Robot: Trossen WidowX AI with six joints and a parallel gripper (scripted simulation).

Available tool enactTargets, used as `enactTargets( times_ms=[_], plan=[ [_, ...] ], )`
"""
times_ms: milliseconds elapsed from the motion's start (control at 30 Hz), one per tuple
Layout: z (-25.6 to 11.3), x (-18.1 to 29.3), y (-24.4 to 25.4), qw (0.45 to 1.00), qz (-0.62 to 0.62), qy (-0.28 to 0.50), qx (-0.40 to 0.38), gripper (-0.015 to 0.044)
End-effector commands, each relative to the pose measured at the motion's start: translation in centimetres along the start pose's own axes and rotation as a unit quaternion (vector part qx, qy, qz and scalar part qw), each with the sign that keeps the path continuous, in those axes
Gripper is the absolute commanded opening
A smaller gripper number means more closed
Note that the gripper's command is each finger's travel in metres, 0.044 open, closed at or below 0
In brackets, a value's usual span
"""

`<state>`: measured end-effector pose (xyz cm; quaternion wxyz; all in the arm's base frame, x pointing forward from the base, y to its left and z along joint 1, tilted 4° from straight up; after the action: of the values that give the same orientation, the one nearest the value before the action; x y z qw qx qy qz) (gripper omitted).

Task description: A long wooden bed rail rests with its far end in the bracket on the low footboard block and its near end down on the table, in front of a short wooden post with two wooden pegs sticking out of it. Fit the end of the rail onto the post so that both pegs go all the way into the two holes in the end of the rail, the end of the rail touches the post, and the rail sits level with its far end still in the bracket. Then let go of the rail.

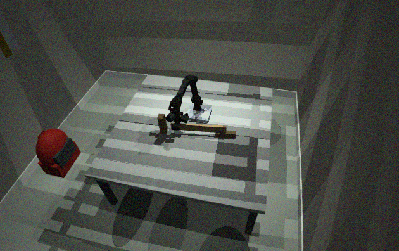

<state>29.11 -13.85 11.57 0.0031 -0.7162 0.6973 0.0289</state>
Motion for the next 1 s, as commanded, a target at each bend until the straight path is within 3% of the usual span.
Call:
enactTargets(
  times_ms=[0,967],
  plan=[
    [-0.27,0.23,-0.13,1.0,-0.003,0.002,0.003,0.0],
    [-0.6,1.09,-0.28,1.0,-0.003,0.003,0.003,0.0]
  ],
)
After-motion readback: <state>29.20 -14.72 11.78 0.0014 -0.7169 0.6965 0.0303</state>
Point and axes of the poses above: the point midway between the two fingers, 35 mm back from their tips, its own z axis out along the fingers, its own y axis across the jaws, x = y × z, the point moved 6 cm from there along -z, back along the fingers, and after that the axes turned 5 degrees about -z, right-handed, at the moved point
